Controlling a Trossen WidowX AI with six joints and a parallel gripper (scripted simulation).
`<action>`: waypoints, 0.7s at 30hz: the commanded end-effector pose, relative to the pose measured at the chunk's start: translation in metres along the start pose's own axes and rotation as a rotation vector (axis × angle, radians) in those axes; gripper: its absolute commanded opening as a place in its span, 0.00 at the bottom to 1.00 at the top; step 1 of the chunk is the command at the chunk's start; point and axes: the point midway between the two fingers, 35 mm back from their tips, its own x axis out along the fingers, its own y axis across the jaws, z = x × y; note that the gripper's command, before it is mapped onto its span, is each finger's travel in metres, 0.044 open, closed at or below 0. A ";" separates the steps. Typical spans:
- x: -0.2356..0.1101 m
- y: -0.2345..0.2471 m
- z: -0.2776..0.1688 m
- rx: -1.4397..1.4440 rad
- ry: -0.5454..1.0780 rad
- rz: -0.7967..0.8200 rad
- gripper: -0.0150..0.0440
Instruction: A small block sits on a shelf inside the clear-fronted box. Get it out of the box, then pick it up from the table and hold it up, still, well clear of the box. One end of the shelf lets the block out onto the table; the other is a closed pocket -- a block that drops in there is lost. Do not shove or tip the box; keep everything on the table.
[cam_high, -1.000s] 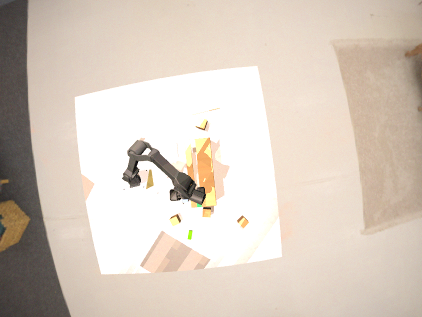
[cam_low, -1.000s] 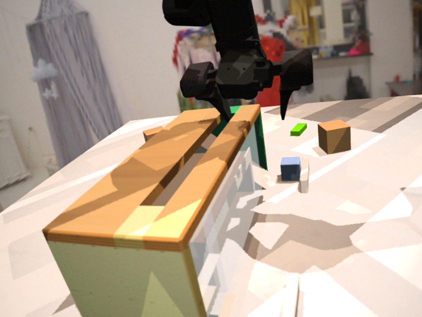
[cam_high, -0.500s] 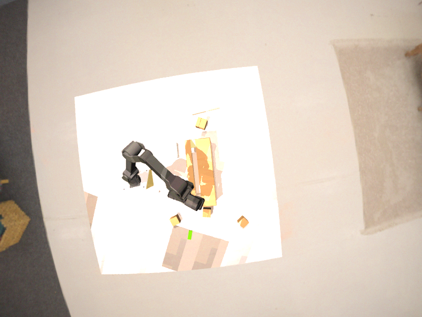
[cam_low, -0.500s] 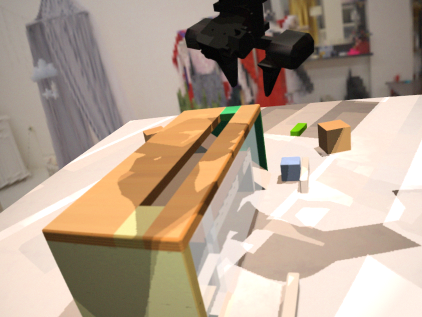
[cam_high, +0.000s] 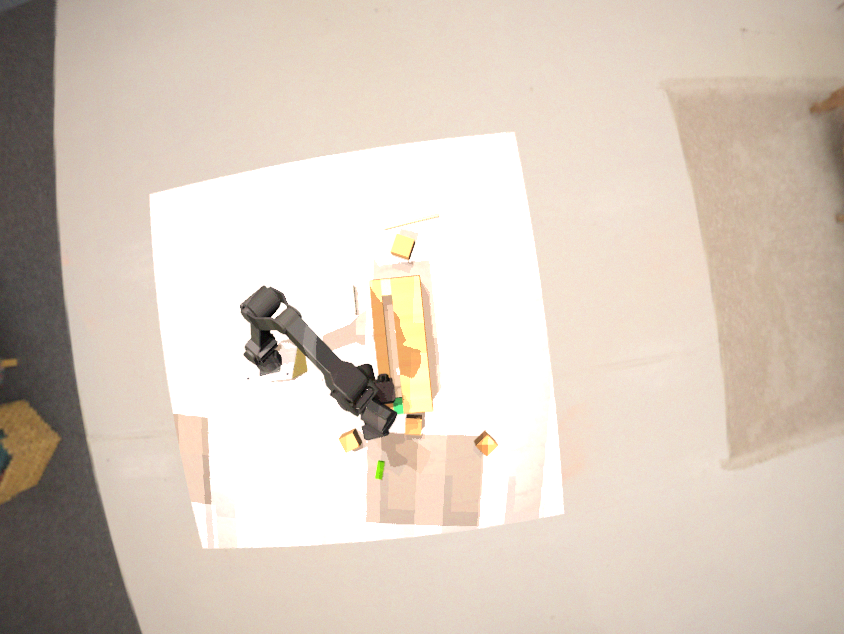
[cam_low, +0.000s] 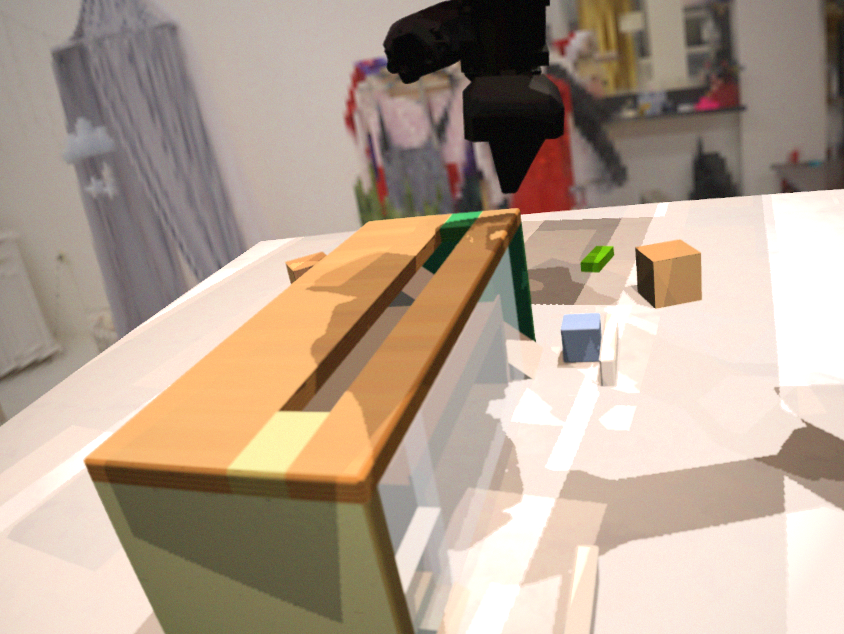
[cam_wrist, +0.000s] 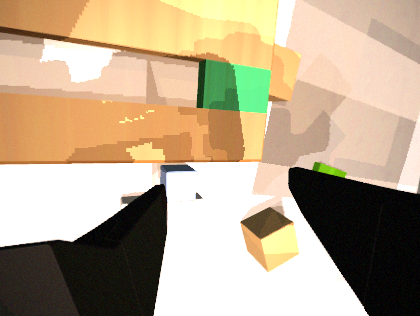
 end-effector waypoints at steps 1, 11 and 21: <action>0.010 -0.004 -0.017 0.932 -0.019 0.111 0.74; 0.011 -0.009 -0.025 1.564 0.002 0.198 0.74; 0.011 -0.013 -0.032 2.190 0.073 0.296 0.74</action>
